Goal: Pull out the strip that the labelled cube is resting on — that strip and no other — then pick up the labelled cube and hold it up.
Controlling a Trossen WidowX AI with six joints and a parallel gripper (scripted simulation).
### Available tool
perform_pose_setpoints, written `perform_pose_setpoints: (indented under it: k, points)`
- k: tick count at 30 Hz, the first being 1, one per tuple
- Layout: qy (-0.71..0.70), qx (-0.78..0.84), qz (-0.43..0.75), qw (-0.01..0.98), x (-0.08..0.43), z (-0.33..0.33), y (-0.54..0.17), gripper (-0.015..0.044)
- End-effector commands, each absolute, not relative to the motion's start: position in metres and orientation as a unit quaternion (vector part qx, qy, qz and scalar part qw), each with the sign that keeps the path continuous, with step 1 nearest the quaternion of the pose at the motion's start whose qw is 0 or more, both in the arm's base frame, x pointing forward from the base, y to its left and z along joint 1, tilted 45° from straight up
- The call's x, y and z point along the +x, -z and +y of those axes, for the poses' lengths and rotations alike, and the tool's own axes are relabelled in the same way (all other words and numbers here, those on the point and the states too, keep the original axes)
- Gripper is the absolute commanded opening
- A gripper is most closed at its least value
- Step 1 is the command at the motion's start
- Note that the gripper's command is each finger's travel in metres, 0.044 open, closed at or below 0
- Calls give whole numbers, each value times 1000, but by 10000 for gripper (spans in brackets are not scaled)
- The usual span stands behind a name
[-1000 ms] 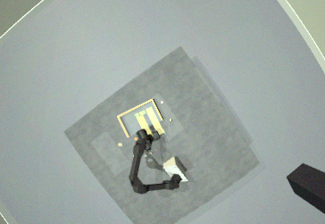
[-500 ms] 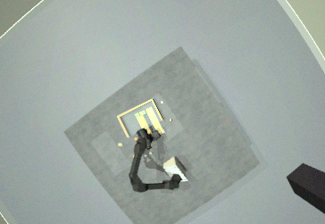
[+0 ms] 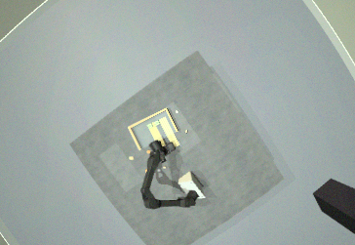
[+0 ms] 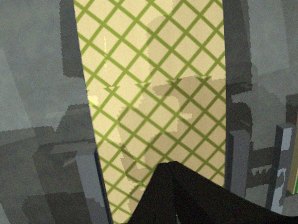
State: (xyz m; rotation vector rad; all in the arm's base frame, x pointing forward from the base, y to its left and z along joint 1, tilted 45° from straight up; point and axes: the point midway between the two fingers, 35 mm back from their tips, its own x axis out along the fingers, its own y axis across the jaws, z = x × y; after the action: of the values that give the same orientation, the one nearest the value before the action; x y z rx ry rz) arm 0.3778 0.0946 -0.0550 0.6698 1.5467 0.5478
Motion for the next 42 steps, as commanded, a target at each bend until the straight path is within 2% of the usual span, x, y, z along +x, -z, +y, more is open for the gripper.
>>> perform_pose_setpoints:
  k: [1,42]
  points:
    - [-239,295,676,632,378,96,55,0]
    - [-239,295,676,632,379,98,58,0]
